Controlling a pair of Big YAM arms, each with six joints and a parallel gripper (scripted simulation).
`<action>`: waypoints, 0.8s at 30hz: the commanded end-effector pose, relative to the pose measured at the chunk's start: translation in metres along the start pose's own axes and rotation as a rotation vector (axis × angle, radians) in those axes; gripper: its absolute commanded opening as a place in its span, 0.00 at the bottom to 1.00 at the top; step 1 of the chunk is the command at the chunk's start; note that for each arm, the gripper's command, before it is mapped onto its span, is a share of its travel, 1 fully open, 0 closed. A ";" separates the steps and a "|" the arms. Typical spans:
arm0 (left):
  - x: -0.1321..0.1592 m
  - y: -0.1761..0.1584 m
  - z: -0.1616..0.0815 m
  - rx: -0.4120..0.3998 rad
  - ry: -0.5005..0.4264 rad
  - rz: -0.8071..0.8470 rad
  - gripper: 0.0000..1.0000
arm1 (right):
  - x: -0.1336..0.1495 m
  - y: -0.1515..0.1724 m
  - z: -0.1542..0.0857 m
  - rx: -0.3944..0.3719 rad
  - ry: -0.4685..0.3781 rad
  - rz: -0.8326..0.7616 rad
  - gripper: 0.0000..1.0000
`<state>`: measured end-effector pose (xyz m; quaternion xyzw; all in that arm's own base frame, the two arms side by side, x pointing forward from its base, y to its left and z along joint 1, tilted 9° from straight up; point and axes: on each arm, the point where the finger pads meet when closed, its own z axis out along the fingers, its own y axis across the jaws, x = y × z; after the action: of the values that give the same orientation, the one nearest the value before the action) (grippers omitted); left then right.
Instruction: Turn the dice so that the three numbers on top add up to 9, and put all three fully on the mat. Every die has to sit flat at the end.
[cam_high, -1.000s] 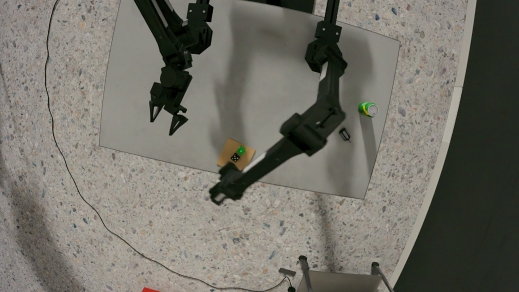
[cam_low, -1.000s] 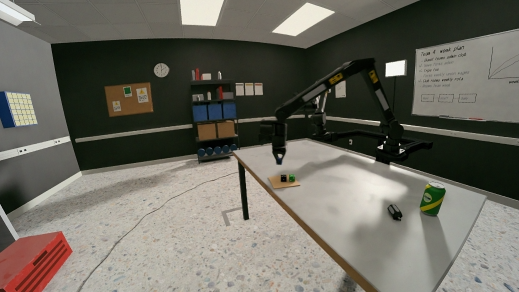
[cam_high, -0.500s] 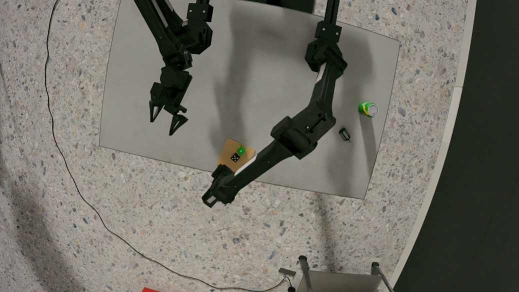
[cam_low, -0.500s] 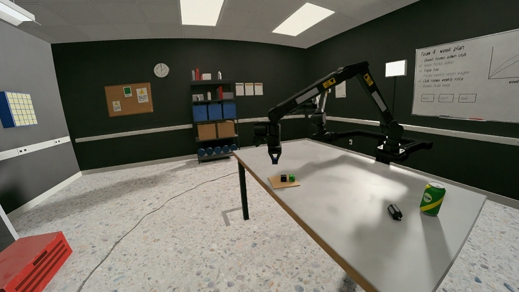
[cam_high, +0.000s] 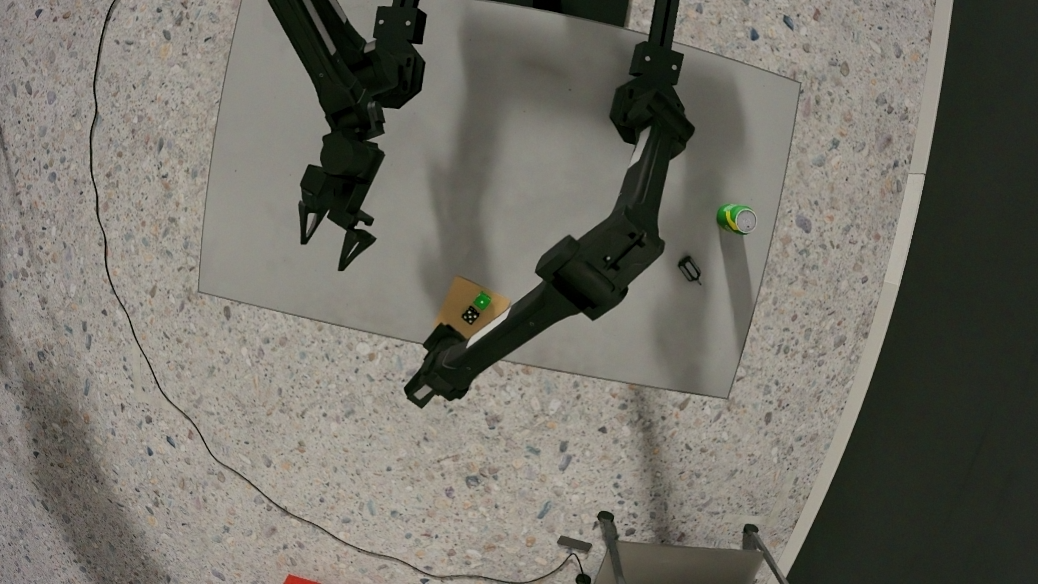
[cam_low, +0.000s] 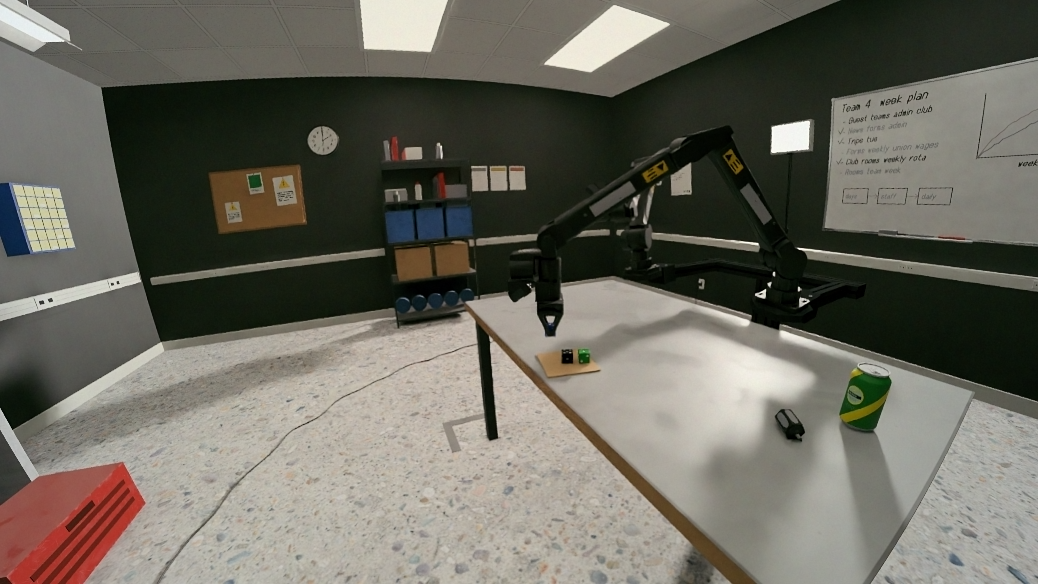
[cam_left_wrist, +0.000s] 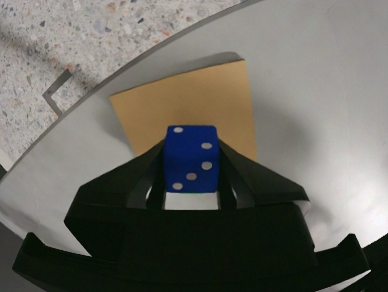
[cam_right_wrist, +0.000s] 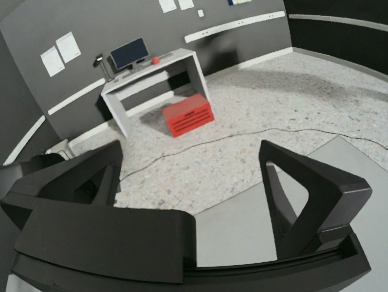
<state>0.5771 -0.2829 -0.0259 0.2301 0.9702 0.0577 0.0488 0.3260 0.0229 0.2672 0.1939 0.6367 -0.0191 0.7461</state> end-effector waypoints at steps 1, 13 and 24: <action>0.000 0.009 0.016 0.000 0.009 -0.002 0.26 | -0.003 0.001 0.001 -0.001 -0.005 0.005 1.00; -0.007 0.009 0.065 0.000 -0.007 -0.004 0.26 | -0.003 0.001 0.001 -0.001 -0.005 0.005 1.00; -0.014 0.011 0.064 0.000 -0.024 -0.009 0.26 | -0.003 0.001 0.001 -0.001 -0.005 0.005 1.00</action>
<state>0.5855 -0.2772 -0.0943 0.2303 0.9702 0.0584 0.0473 0.3260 0.0229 0.2672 0.1939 0.6367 -0.0191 0.7461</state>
